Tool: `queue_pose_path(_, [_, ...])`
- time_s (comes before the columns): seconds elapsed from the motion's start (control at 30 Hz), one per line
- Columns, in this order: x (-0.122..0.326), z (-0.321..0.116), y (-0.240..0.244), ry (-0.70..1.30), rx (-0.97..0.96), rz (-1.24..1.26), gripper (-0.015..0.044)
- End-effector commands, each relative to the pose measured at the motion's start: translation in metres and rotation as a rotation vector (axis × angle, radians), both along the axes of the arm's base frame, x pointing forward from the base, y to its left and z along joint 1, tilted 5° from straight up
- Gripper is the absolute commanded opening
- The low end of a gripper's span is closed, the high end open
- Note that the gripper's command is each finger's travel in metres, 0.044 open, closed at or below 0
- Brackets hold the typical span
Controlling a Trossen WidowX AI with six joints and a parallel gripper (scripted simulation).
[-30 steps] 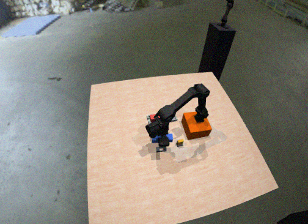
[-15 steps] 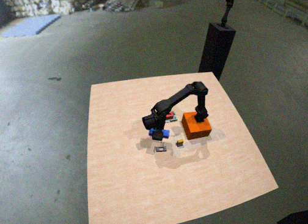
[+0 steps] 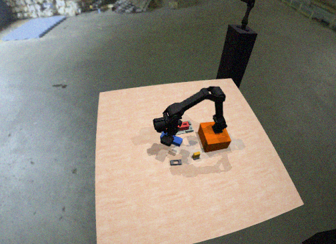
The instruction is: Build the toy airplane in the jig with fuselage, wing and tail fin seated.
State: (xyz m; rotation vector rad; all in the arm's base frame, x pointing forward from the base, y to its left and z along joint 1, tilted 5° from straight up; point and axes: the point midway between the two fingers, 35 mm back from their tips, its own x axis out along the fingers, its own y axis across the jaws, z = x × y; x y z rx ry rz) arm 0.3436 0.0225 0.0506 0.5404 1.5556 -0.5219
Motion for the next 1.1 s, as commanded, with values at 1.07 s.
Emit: queue_pose_path(1.07, [-0.032,-0.02,-0.114,0.017,-0.042,-0.602,0.0])
